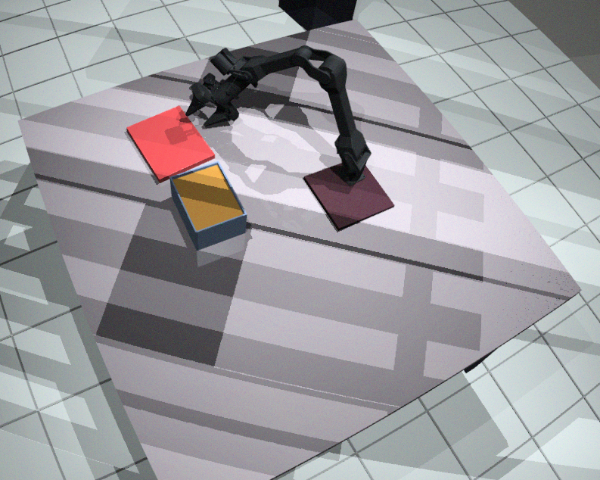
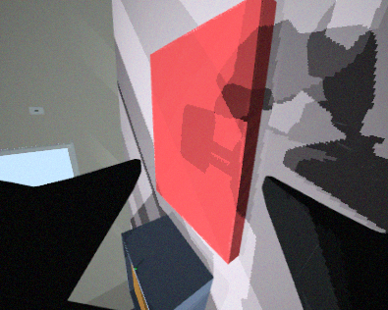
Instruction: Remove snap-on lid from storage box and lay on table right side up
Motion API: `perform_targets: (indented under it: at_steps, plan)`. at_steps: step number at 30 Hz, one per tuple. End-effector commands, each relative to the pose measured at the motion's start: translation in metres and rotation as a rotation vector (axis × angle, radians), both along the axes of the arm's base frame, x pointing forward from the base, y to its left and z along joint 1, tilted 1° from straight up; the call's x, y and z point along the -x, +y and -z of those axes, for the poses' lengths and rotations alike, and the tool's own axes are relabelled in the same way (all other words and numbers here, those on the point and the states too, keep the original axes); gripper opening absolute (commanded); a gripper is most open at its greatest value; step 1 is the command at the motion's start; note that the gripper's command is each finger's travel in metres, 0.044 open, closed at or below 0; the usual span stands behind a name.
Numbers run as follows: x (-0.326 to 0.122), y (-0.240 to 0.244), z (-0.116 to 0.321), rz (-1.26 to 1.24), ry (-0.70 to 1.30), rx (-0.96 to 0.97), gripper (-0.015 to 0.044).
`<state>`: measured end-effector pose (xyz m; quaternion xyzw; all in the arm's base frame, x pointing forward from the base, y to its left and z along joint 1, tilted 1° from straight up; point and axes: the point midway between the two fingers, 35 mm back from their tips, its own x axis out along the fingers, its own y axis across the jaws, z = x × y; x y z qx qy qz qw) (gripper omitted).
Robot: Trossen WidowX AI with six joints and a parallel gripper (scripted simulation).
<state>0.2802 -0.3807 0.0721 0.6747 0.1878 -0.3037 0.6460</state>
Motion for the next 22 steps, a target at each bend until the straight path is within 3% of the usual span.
perform_targets:
  at_steps: [1, 22]
  plan:
    - [0.009, 0.003, -0.002, -0.005, -0.004, 0.001, 0.044]
    - [0.051, 0.01, -0.001, -0.005, -0.001, 0.001, 0.044]
